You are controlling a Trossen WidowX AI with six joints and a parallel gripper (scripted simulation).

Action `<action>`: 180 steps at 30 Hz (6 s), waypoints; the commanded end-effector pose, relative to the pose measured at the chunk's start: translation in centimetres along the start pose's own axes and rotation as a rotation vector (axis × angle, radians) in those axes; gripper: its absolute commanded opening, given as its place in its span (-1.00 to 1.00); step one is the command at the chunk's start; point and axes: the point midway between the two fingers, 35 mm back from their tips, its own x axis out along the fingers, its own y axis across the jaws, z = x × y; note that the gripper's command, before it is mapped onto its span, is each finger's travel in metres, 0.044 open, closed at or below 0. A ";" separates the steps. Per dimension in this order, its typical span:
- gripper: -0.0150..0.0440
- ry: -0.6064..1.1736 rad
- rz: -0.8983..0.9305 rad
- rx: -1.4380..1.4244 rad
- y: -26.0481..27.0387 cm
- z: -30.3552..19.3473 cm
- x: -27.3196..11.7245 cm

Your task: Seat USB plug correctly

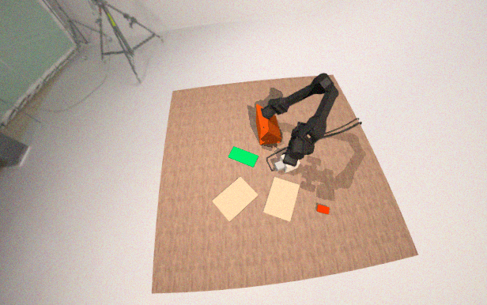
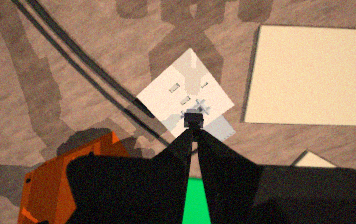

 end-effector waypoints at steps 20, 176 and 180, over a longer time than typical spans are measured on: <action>-0.49 0.000 0.000 -0.599 0.0 0.0 0.0; -0.49 0.051 -0.021 -0.741 -0.5 -0.5 1.6; -0.49 0.051 -0.021 -0.741 -0.5 -0.5 1.6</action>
